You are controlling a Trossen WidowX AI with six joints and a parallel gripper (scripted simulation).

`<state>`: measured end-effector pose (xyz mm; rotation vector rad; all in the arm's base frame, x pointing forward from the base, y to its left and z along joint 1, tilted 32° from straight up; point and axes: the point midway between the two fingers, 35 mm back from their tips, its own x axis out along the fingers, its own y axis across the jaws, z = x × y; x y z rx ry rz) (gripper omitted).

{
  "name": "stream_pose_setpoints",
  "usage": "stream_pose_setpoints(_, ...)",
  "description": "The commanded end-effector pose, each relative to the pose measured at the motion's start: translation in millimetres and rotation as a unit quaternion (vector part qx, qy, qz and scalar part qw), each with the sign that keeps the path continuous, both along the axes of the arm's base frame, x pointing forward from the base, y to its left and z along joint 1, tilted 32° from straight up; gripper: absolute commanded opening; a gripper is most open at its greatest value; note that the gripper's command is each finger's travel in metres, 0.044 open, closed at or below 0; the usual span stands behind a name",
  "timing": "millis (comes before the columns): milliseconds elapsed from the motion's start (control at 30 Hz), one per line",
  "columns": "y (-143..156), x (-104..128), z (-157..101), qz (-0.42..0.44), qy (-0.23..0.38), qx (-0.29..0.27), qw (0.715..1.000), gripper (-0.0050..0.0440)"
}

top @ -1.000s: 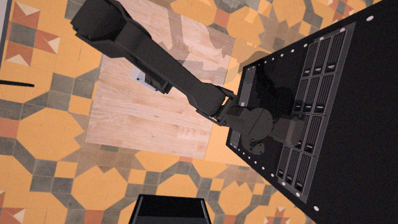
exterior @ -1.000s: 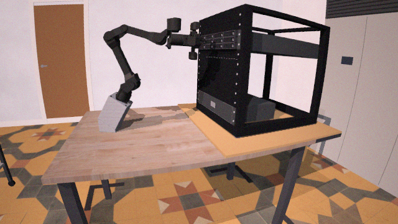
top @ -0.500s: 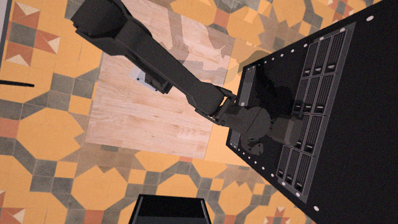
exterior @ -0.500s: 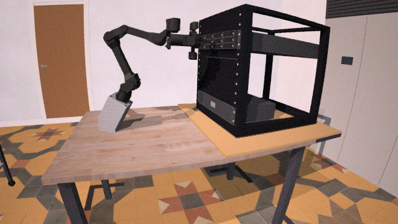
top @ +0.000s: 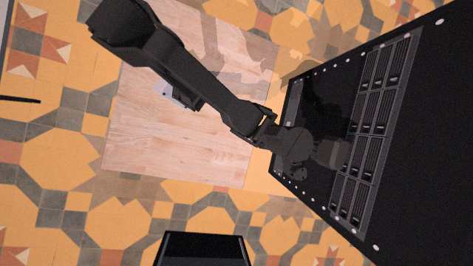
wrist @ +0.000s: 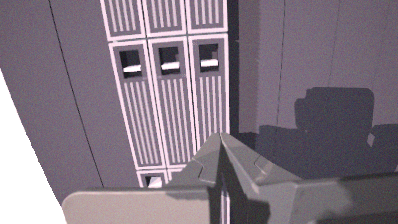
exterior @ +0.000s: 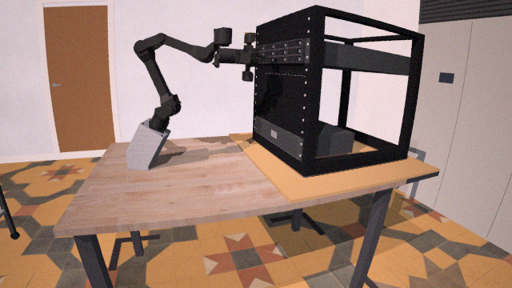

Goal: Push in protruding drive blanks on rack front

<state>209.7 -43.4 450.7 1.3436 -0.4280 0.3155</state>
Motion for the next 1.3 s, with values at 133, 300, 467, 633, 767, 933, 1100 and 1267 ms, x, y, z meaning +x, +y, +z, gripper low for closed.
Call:
stream_pose_setpoints(133, 2.0, -1.6, 10.9, -0.003, -0.012, -0.007, 1.0, -0.005)
stream_pose_setpoints(300, 2.0, -1.6, 10.9, -0.003, -0.012, -0.007, 1.0, -0.005)
stream_pose_setpoints(467, 2.0, -1.6, 10.9, -0.003, -0.012, -0.007, 1.0, -0.005)
stream_pose_setpoints(633, 2.0, -1.6, 10.9, -0.003, -0.012, -0.007, 1.0, -0.005)
stream_pose_setpoints(767, 2.0, -1.6, 10.9, -0.003, -0.012, -0.007, 1.0, -0.005)
stream_pose_setpoints(933, 2.0, -1.6, 11.3, -0.003, -0.012, -0.007, 1.0, -0.005)
stream_pose_setpoints(1100, 2.0, -1.4, 15.5, -0.003, -0.012, -0.007, 1.0, -0.005)
stream_pose_setpoints(1267, 2.0, -1.4, 15.9, -0.003, -0.012, -0.007, 1.0, -0.005)
